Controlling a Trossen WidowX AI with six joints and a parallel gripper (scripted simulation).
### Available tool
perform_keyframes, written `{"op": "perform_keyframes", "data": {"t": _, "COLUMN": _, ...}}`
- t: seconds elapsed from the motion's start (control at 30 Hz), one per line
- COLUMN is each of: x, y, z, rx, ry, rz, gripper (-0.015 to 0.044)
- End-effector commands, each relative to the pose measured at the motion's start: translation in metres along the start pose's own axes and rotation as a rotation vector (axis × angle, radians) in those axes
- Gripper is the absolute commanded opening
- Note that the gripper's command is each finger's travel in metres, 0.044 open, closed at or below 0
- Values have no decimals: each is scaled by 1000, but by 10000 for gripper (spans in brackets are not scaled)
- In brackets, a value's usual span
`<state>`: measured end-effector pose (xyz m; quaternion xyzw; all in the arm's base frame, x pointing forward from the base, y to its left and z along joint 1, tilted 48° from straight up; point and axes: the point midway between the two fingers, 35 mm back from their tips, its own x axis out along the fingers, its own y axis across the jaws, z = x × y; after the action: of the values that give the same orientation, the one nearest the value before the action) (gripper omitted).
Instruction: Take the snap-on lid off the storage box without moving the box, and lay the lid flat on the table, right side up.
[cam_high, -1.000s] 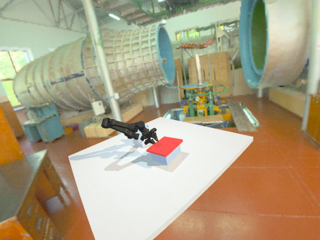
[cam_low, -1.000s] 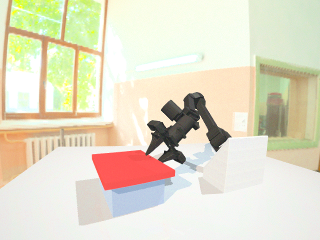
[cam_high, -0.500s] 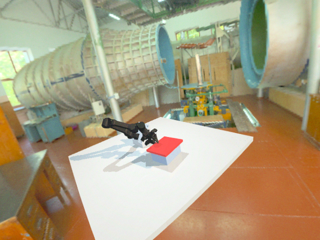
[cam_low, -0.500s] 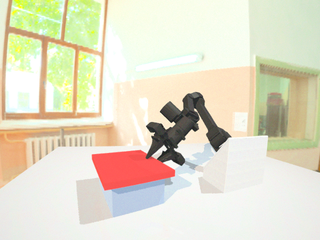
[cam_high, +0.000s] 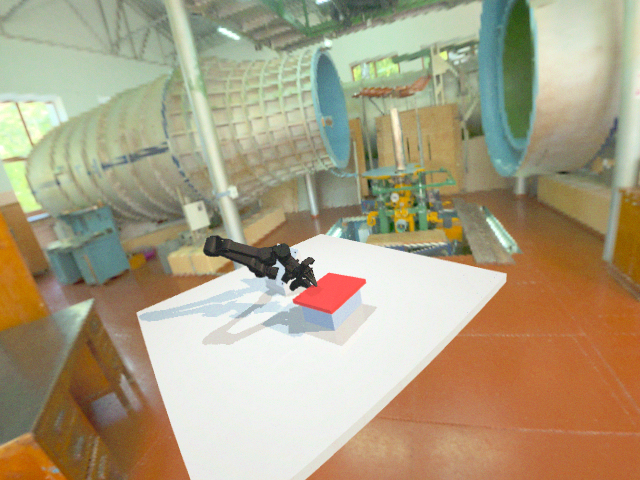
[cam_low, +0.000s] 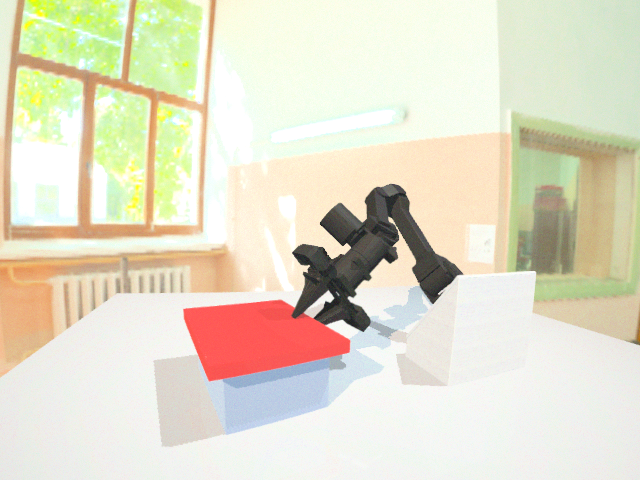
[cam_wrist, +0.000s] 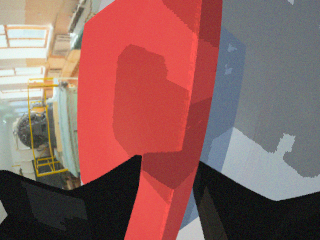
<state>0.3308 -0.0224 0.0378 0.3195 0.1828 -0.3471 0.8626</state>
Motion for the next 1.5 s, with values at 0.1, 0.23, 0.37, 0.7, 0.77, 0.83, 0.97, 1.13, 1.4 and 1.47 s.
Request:
{"op": "perform_keyframes", "data": {"t": 0.1, "x": -1, "y": 1, "z": 0, "rx": 1, "ry": 0, "rz": 0, "gripper": 0}}
{"op": "perform_keyframes", "data": {"t": 0.23, "x": -2, "y": 1, "z": 0, "rx": 1, "ry": 0, "rz": 0, "gripper": 0}}
{"op": "perform_keyframes", "data": {"t": 0.37, "x": -3, "y": 2, "z": 0, "rx": 1, "ry": 0, "rz": 0, "gripper": 0}}
{"op": "perform_keyframes", "data": {"t": 0.7, "x": -5, "y": 3, "z": -1, "rx": 1, "ry": 0, "rz": 0, "gripper": 0}}
{"op": "perform_keyframes", "data": {"t": 0.77, "x": -5, "y": 3, "z": -1, "rx": 1, "ry": 0, "rz": 0, "gripper": 0}}
{"op": "perform_keyframes", "data": {"t": 0.83, "x": -5, "y": 3, "z": -1, "rx": 1, "ry": 0, "rz": 0, "gripper": 0}}
{"op": "perform_keyframes", "data": {"t": 0.97, "x": -6, "y": 4, "z": -1, "rx": 1, "ry": 0, "rz": 0, "gripper": 0}}
{"op": "perform_keyframes", "data": {"t": 1.13, "x": -7, "y": 4, "z": -1, "rx": 1, "ry": 0, "rz": 0, "gripper": 0}}
{"op": "perform_keyframes", "data": {"t": 1.4, "x": -8, "y": 6, "z": -1, "rx": 1, "ry": 0, "rz": 0, "gripper": 0}}
{"op": "perform_keyframes", "data": {"t": 1.47, "x": -8, "y": 6, "z": -1, "rx": 1, "ry": 0, "rz": 0, "gripper": 0}}
